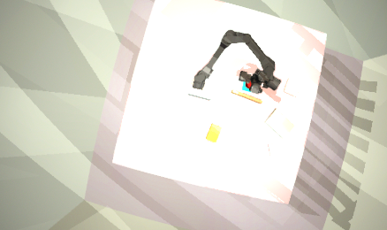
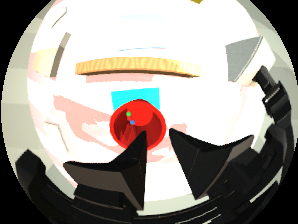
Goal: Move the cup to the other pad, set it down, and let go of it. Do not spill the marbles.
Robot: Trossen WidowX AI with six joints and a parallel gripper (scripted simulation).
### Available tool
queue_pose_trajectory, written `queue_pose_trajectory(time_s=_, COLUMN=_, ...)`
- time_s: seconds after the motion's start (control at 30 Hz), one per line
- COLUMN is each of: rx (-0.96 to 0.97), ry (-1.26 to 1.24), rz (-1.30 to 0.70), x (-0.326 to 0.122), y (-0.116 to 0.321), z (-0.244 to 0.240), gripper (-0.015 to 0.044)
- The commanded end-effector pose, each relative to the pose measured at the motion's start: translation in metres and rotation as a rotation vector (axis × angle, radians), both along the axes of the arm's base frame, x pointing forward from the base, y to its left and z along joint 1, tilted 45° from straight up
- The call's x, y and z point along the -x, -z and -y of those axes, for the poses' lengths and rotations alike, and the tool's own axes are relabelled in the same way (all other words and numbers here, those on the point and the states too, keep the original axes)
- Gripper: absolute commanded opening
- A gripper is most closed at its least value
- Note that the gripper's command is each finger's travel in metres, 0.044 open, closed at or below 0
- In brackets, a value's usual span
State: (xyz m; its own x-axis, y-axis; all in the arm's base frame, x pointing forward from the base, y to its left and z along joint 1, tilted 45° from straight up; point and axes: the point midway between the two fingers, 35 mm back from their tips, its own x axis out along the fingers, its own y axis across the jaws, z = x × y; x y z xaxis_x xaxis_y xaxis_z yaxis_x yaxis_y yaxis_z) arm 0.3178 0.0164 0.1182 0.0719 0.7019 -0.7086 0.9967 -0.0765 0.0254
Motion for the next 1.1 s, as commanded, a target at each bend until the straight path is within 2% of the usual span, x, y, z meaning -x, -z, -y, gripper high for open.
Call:
queue_pose_trajectory(time_s=0.0, rx=0.004, ry=-0.003, rz=0.001, x=0.000, y=-0.004, z=0.004, gripper=0.0128)
queue_pose_trajectory(time_s=0.07, rx=0.004, ry=-0.003, rz=0.001, x=0.000, y=-0.005, z=0.005, gripper=0.0128)
queue_pose_trajectory(time_s=0.47, rx=0.001, ry=0.000, rz=0.000, x=0.000, y=-0.006, z=0.006, gripper=0.0440)
queue_pose_trajectory(time_s=1.07, rx=0.005, ry=-0.003, rz=-0.001, x=0.001, y=-0.045, z=0.044, gripper=0.0440)
